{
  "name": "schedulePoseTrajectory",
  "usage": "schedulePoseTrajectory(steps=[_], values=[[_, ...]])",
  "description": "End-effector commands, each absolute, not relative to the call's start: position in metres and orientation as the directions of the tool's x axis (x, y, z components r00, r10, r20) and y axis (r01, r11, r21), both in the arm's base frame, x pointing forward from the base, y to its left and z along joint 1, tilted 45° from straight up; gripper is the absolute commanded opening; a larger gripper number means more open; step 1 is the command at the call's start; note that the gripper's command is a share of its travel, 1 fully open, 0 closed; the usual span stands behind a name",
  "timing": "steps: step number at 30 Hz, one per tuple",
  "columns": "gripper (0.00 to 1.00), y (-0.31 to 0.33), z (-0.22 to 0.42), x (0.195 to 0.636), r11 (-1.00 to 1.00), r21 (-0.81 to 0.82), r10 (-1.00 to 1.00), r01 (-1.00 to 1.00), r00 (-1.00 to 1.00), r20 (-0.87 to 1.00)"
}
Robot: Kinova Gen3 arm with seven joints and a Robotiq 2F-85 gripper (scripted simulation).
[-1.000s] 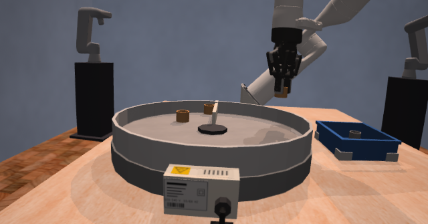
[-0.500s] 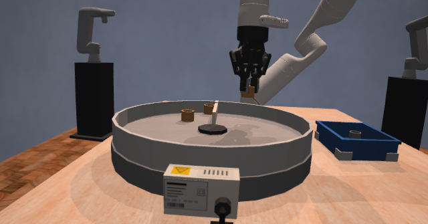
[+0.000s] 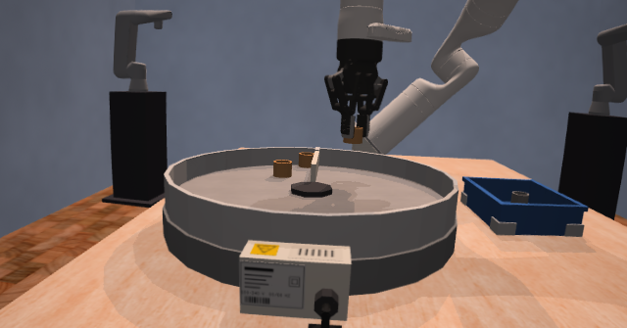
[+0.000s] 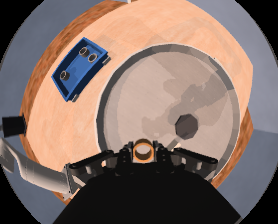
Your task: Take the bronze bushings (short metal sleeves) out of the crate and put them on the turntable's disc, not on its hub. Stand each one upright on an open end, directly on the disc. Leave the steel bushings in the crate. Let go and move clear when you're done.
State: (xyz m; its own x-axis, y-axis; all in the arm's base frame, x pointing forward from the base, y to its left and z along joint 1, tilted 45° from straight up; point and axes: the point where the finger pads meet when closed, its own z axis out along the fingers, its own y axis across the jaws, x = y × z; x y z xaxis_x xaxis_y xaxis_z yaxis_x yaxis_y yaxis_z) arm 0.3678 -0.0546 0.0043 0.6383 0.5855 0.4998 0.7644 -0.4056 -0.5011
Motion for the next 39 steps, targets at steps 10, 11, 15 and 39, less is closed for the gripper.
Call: schedulePoseTrajectory(steps=[10,11,15,39], values=[[0.0,-0.055,0.004,0.368,-0.407,-0.5,0.585,0.764,0.639,0.5],[0.0,-0.055,0.004,0.368,-0.407,-0.5,0.585,0.764,0.639,0.5],[0.0,-0.055,0.004,0.368,-0.407,-0.5,0.585,0.764,0.639,0.5],[0.0,-0.038,-0.013,0.366,-0.407,-0.5,0.585,0.764,0.639,0.5]])
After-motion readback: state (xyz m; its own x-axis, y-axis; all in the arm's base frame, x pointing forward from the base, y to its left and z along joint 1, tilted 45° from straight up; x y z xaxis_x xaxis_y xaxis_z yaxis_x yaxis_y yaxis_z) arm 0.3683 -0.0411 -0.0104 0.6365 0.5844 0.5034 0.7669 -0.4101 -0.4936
